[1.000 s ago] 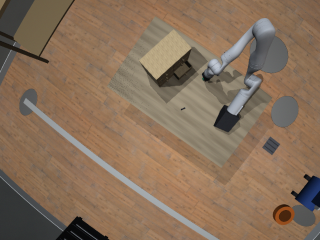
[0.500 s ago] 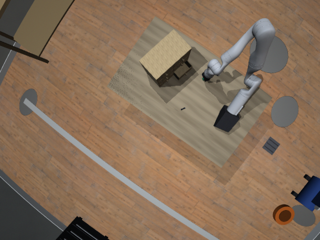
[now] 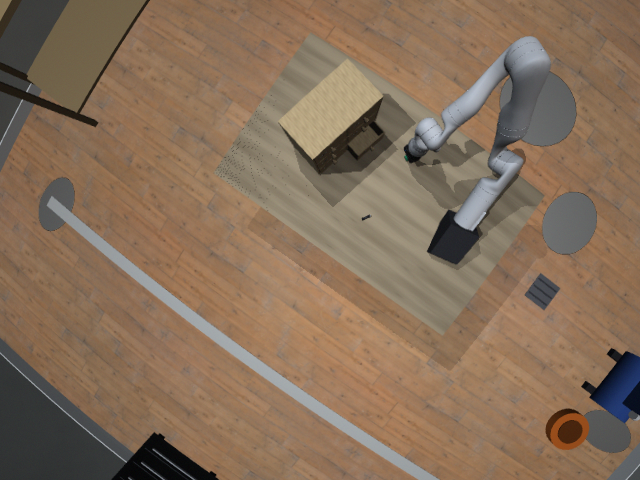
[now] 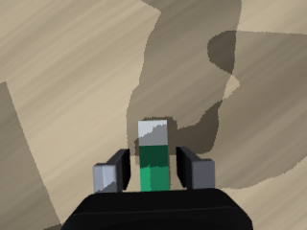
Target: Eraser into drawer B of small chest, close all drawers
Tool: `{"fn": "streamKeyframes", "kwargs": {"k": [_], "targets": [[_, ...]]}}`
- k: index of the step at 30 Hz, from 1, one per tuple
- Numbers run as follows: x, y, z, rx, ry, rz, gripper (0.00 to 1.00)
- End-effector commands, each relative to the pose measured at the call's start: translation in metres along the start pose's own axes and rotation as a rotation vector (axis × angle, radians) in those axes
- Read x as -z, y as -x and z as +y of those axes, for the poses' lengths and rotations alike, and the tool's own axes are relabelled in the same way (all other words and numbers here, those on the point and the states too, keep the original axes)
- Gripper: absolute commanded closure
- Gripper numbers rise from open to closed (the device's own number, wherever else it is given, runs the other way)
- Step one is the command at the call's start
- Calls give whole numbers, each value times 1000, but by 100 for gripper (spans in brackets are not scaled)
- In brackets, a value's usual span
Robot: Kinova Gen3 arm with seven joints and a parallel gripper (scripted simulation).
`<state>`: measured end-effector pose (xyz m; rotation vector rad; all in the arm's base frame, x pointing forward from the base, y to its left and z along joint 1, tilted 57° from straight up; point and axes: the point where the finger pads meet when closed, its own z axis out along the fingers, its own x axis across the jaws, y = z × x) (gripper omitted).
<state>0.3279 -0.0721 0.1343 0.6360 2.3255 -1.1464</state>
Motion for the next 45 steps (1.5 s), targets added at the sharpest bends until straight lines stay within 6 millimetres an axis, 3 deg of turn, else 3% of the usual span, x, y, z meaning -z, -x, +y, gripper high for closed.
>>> {"fn": "streamKeyframes", "kwargs": {"k": [1, 33, 45], "targets": [[0, 0, 2, -7, 6, -1, 25], [0, 0, 4, -8, 7, -1, 25], [-17, -2, 1, -4, 2, 0, 25]]}}
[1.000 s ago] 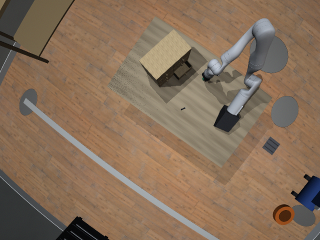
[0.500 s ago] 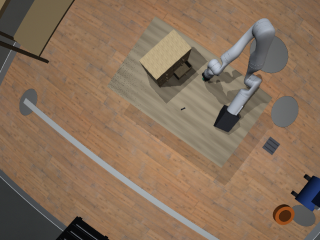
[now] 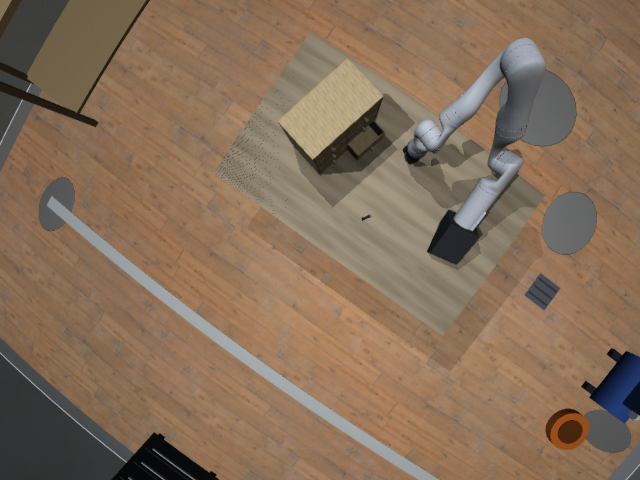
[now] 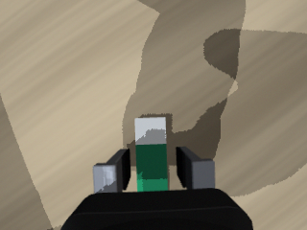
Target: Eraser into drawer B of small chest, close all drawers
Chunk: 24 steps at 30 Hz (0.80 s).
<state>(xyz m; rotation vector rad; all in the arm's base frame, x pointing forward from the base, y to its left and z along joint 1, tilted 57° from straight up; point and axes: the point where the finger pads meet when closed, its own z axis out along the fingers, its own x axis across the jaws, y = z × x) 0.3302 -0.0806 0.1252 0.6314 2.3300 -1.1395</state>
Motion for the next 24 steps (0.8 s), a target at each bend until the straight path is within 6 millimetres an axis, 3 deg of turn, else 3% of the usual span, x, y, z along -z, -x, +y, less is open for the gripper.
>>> {"fn": "streamKeyframes", "kwargs": {"k": [1, 24], "targets": [[-5, 1, 0, -9, -2, -1, 25], [-8, 1, 0, -9, -2, -1, 25]]}}
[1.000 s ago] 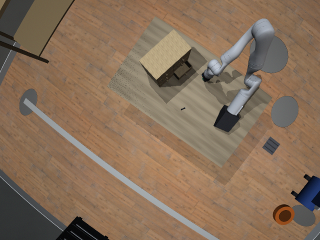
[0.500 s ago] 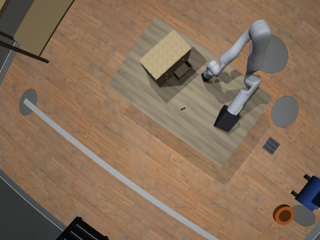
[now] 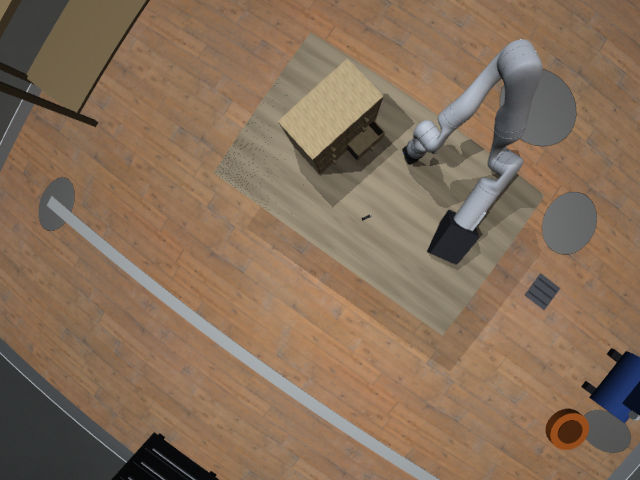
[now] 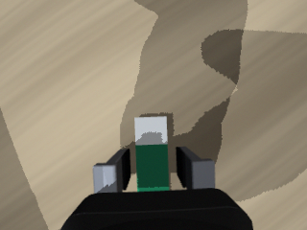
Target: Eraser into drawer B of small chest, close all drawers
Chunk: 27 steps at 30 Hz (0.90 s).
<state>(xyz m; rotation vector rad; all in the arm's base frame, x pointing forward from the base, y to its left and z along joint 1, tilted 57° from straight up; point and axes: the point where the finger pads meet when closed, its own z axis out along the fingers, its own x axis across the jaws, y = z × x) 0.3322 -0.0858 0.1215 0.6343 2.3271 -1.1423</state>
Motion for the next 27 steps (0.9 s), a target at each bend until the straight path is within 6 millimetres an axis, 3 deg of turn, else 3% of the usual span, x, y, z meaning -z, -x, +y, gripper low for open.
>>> {"fn": "streamKeyframes", "kwargs": {"k": [1, 2, 3, 27], "targets": [[-1, 0, 0, -7, 1, 0, 25], [-1, 0, 0, -7, 1, 0, 25], [-1, 0, 0, -7, 1, 0, 55], [-1, 1, 0, -7, 2, -1, 55]]}}
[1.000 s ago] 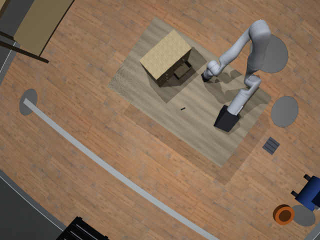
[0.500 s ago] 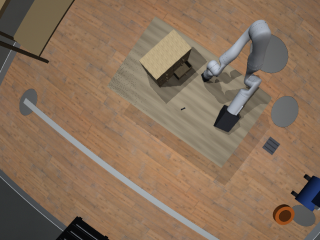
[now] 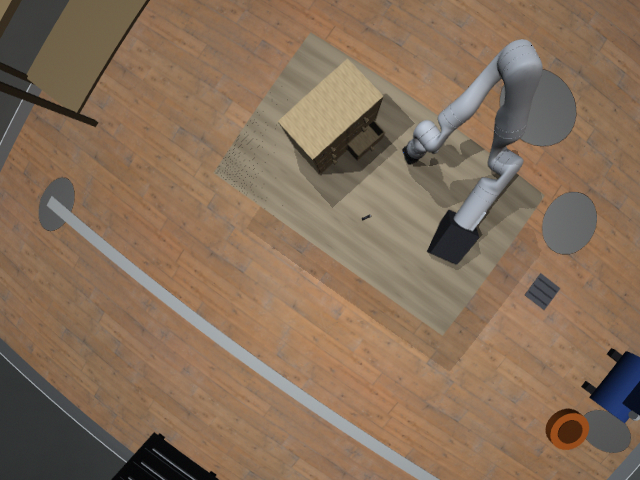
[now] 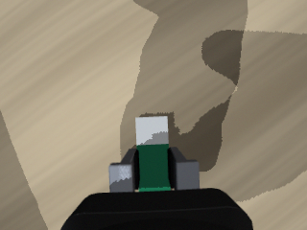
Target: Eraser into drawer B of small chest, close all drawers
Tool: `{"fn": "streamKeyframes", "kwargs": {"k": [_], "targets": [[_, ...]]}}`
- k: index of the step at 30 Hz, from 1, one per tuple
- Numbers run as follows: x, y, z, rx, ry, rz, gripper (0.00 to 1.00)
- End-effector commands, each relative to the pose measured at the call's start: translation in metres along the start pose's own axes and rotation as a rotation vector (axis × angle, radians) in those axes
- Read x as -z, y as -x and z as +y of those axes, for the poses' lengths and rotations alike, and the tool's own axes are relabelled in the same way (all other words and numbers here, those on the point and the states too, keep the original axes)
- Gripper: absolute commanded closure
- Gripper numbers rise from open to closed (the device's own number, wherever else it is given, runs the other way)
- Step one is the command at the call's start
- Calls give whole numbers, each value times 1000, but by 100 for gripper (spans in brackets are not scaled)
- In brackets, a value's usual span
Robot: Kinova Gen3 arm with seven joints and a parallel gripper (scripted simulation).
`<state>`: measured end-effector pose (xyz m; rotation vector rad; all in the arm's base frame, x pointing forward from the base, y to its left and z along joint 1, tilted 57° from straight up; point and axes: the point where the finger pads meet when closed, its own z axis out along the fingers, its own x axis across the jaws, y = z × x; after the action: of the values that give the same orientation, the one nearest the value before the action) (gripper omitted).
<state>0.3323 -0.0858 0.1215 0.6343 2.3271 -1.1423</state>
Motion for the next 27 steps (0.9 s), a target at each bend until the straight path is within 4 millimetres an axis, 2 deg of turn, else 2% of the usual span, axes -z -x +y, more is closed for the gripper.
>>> {"fn": "streamKeyframes", "kwargs": {"k": [1, 6, 15, 17, 22, 27], "targets": [[0, 1, 1, -7, 3, -1, 55], [12, 1, 1, -8, 3, -1, 55], [57, 1, 1, -9, 3, -1, 55], [57, 1, 1, -9, 3, -1, 55], [82, 1, 1, -9, 3, -1, 55], [96, 1, 0, -9, 3, -1, 55]]}}
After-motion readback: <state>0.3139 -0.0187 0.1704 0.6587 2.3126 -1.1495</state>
